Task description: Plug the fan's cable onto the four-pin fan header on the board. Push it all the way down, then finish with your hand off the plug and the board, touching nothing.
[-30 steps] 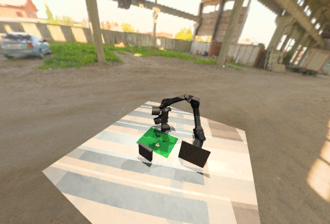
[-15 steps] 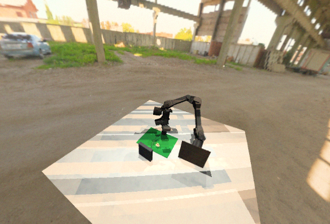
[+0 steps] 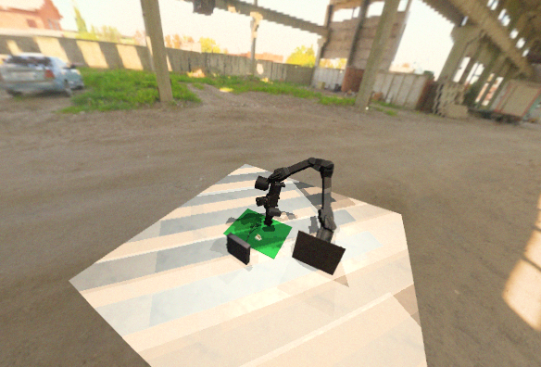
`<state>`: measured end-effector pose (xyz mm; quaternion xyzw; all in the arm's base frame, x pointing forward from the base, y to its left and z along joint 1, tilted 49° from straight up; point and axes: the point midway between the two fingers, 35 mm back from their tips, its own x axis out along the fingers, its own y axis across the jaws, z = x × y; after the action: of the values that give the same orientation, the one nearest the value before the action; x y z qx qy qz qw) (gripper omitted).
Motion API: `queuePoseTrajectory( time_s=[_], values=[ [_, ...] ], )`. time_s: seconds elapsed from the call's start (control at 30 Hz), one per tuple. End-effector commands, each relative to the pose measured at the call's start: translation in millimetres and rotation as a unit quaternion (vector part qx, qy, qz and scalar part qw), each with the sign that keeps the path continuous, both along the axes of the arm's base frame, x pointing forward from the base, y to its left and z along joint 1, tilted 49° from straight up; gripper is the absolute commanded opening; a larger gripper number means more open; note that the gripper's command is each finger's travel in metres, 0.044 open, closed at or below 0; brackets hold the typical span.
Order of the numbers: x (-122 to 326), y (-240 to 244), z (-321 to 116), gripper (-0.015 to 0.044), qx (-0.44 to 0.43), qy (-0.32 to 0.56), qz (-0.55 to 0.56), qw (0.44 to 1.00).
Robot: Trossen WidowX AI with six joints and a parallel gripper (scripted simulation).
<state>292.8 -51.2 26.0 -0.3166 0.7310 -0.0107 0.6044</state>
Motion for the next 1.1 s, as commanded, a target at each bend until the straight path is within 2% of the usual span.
queuePoseTrajectory(
  time_s=[0.0,1.07],
  values=[
    [-1,0,-4,0.0000,0.028,-0.012,0.004,1.000],
    [-1,-8,-16,0.0000,0.180,-0.143,0.074,0.970]
  ],
)
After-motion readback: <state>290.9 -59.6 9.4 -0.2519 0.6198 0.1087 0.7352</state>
